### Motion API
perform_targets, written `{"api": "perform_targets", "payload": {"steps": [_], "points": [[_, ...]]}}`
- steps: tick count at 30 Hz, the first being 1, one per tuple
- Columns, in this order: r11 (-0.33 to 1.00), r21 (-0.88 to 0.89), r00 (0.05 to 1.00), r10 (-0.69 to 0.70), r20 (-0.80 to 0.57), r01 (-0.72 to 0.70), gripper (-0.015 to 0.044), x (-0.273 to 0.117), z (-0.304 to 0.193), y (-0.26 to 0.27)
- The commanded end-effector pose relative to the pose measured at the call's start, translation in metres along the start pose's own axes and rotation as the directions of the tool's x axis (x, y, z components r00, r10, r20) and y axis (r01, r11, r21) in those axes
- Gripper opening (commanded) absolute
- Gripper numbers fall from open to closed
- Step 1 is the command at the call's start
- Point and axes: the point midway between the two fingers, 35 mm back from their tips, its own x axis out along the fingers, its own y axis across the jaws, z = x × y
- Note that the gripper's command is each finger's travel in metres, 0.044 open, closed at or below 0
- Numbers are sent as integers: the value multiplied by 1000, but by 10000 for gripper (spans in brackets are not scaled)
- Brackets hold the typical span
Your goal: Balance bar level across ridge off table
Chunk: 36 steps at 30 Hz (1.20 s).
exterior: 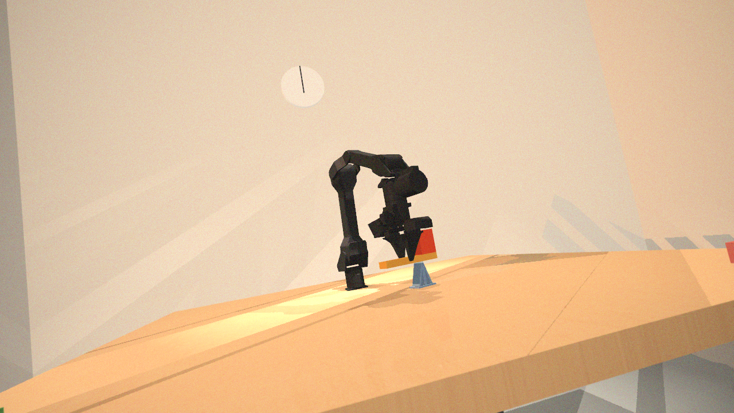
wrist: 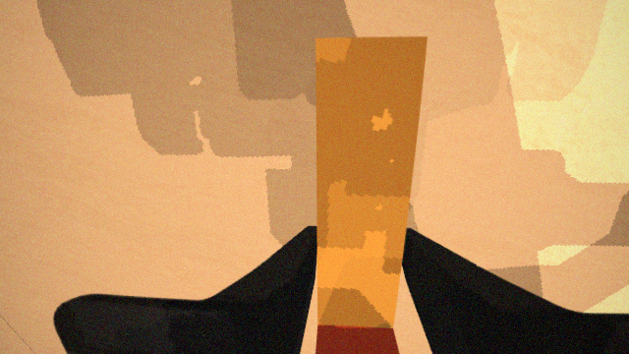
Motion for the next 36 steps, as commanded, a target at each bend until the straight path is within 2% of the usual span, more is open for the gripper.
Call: {"api": "perform_targets", "payload": {"steps": [1, 23, 32, 33, 36], "points": [[1000, 0, 1000, 0, 0, 0, 171, 0, 0, 0], [1000, 0, 1000, 0, 0, 0, 185, 0, 0, 0], [1000, 0, 1000, 0, 0, 0, 421, 0, 0, 0], [1000, 0, 1000, 0, 0, 0, 440, 0, 0, 0], [1000, 0, 1000, 0, 0, 0, 440, -2, 0, 0]]}}
